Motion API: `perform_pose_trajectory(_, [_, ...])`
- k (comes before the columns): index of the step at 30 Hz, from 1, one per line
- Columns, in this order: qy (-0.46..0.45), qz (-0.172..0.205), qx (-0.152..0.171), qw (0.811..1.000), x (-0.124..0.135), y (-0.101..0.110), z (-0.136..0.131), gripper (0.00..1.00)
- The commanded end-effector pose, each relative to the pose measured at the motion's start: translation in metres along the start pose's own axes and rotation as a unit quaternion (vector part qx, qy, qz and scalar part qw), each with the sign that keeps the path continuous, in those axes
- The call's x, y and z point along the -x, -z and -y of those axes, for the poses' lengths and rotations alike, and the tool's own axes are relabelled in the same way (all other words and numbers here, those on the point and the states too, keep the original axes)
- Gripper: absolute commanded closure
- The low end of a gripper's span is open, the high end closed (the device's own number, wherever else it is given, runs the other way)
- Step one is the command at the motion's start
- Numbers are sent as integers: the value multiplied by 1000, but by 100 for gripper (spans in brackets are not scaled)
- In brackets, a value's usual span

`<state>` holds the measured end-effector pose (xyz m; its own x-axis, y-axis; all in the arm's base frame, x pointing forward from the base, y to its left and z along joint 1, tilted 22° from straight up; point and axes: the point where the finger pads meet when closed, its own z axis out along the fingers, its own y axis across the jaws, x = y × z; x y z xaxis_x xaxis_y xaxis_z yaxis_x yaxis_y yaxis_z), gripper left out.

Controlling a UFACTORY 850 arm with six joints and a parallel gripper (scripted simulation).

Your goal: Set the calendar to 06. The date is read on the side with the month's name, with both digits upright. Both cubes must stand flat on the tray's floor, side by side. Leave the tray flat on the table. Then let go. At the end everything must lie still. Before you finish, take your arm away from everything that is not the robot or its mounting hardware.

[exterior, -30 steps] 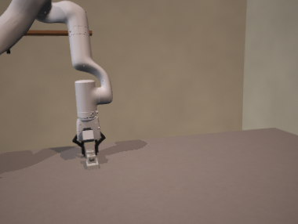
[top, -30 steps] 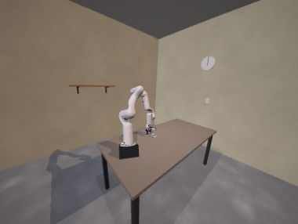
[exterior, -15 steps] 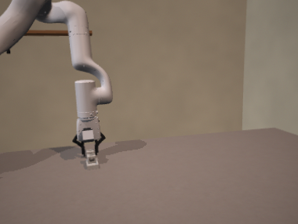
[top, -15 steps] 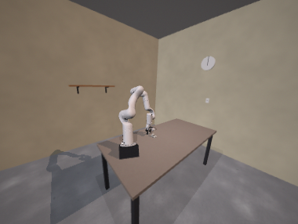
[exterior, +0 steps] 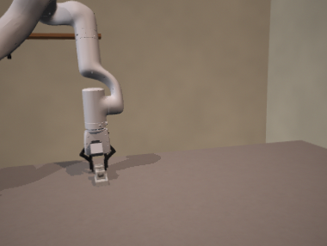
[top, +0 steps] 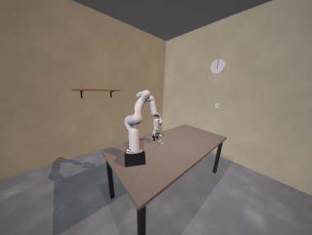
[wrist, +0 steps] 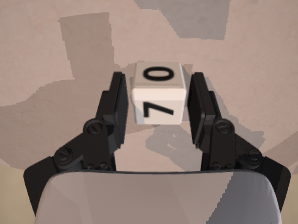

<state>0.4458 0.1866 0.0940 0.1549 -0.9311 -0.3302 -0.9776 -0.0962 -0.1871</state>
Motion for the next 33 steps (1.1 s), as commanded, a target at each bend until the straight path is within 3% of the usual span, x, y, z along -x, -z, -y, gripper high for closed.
perform_pose_trajectory(1, [0,0,-1,1000,0,0,1,51])
perform_pose_trajectory(2, [0,0,-1,1000,0,0,1,51])
perform_pose_trajectory(3, [0,0,-1,1000,0,0,1,71])
perform_pose_trajectory(33, [0,0,-1,1000,0,0,1,71])
